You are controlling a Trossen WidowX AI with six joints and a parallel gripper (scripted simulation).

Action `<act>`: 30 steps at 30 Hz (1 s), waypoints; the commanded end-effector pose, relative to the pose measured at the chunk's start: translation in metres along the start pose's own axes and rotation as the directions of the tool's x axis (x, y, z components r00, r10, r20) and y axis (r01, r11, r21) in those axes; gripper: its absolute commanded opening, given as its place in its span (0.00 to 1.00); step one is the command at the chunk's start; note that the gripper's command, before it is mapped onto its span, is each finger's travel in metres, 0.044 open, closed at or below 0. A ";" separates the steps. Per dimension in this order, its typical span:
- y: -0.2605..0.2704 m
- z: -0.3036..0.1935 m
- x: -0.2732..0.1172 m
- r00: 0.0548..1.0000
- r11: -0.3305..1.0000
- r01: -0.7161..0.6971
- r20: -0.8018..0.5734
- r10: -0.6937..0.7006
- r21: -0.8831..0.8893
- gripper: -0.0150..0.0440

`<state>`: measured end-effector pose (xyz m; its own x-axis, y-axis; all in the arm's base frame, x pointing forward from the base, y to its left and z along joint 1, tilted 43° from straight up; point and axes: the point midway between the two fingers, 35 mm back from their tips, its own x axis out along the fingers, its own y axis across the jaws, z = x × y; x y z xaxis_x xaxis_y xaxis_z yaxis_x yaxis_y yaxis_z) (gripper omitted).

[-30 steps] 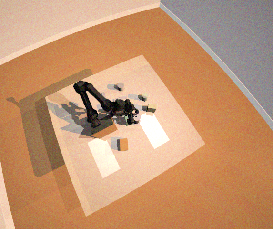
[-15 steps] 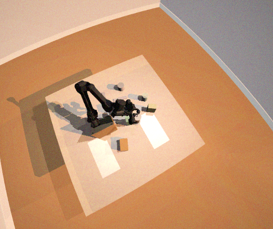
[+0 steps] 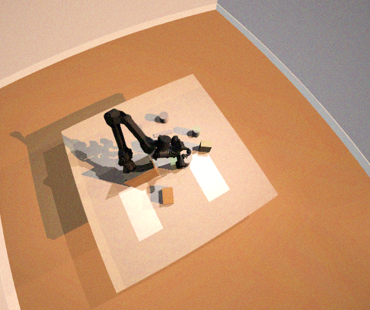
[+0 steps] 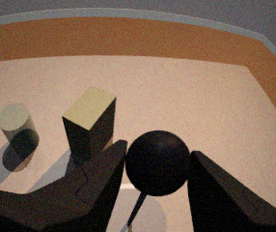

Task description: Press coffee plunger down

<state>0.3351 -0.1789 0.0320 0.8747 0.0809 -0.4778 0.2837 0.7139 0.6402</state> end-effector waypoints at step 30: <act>0.000 -0.065 0.038 0.999 1.000 0.001 -0.053 0.000 0.029 0.47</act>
<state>0.3501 -0.1547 -0.0027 0.8849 0.0582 -0.4621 0.2840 0.7189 0.6344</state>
